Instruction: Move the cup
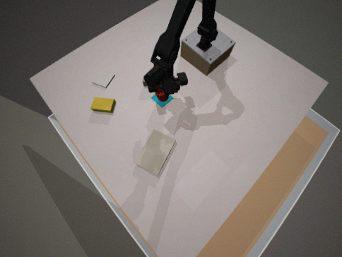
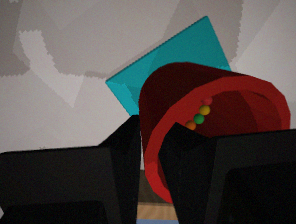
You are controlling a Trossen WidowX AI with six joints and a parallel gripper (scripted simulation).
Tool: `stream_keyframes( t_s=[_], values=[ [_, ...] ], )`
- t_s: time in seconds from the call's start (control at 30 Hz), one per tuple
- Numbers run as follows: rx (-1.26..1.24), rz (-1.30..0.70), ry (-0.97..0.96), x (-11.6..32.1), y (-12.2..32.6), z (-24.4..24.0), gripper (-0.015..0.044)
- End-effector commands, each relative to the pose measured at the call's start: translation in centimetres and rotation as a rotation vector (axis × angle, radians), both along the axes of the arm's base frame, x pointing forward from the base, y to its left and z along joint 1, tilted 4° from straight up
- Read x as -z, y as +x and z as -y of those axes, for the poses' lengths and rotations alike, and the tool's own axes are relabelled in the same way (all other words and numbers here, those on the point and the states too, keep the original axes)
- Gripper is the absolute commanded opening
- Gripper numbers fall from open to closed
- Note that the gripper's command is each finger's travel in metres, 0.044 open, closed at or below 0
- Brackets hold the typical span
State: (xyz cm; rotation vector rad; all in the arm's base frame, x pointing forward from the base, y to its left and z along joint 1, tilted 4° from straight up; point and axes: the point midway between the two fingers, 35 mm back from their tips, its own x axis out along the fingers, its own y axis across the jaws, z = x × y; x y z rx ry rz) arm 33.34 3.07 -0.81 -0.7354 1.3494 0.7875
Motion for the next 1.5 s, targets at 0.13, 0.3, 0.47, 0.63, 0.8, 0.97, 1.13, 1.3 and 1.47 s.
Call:
stream_keyframes(
  t_s=[0.13, 0.3, 0.47, 0.63, 0.8, 0.97, 1.13, 1.3, 1.47],
  values=[
    [0.0, 0.0, 0.0, 0.0, 0.0, 0.0, 0.0128],
    [0.0, 0.0, 0.0, -0.3, 0.0, 0.0, 0.0128],
    [0.001, 0.001, -0.001, -1.2, 0.0, 0.1, 0.0128],
    [0.002, 0.001, -0.002, -2.1, 0.0, 0.1, 0.0128],
    [0.002, 0.001, -0.003, -3.1, -0.1, 0.2, 0.0128],
    [0.003, 0.002, -0.004, -4.0, -0.2, 0.2, 0.0128],
    [0.004, 0.002, -0.004, -4.9, -0.3, 0.2, 0.0128],
    [0.003, -0.001, 0.0, -4.9, -0.4, 0.1, 0.0154],
    [0.003, -0.001, 0.0, -4.9, -0.4, 0.1, 0.0285]
  ],
)
